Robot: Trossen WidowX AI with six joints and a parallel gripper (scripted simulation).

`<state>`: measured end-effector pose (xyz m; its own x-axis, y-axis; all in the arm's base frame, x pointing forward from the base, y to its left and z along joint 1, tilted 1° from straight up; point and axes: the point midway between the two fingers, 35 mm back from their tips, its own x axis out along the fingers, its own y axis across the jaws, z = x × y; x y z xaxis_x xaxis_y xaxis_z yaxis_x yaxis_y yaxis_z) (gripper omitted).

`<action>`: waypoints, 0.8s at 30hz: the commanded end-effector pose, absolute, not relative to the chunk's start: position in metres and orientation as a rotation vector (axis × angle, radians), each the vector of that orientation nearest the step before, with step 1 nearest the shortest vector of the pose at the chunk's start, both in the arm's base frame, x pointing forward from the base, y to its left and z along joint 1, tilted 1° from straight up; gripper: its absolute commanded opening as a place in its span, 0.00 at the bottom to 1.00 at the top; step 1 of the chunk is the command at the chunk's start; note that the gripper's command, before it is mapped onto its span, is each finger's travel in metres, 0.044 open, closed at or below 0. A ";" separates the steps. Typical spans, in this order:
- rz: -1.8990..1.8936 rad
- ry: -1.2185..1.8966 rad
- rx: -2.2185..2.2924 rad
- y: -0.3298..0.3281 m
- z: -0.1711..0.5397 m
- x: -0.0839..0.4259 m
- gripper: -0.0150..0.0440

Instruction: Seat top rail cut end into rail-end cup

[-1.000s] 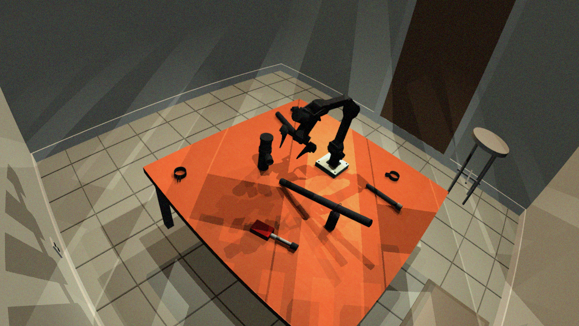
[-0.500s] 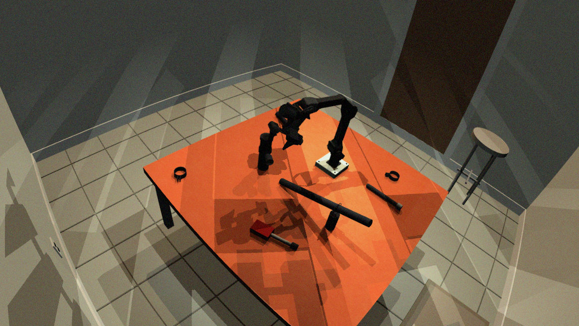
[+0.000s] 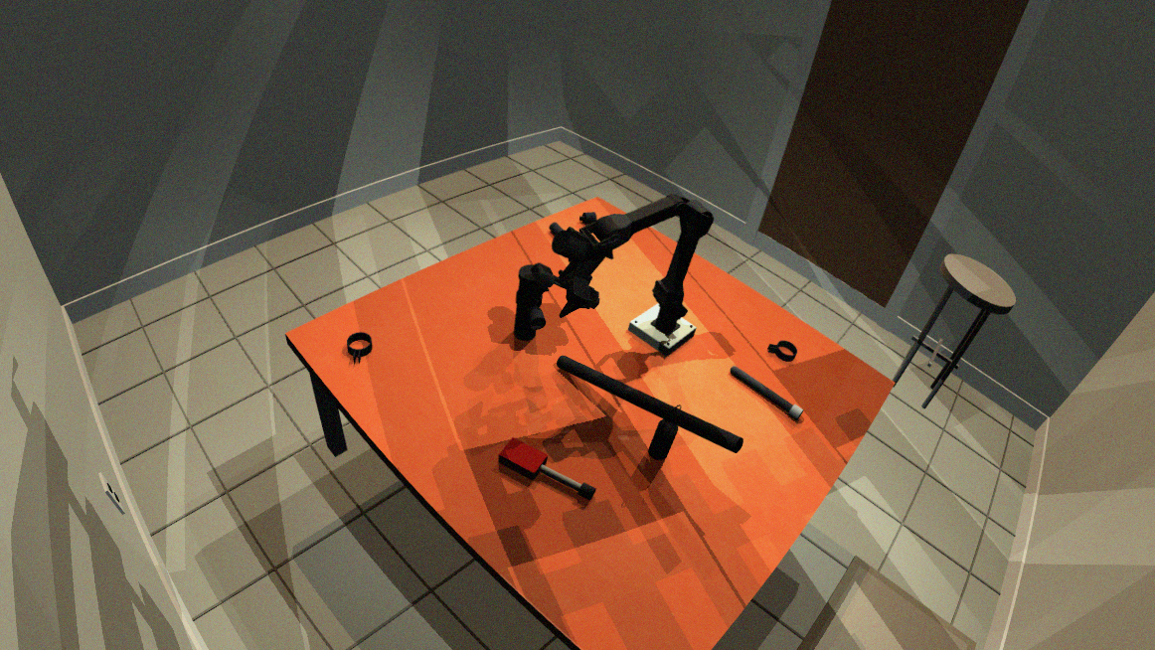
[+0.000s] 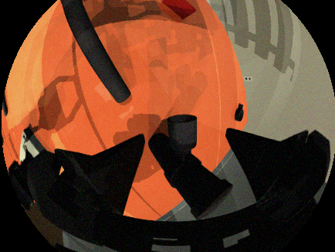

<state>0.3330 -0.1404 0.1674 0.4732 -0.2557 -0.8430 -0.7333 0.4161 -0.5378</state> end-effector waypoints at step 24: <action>0.390 1.084 -1.152 -0.152 0.132 0.353 1.00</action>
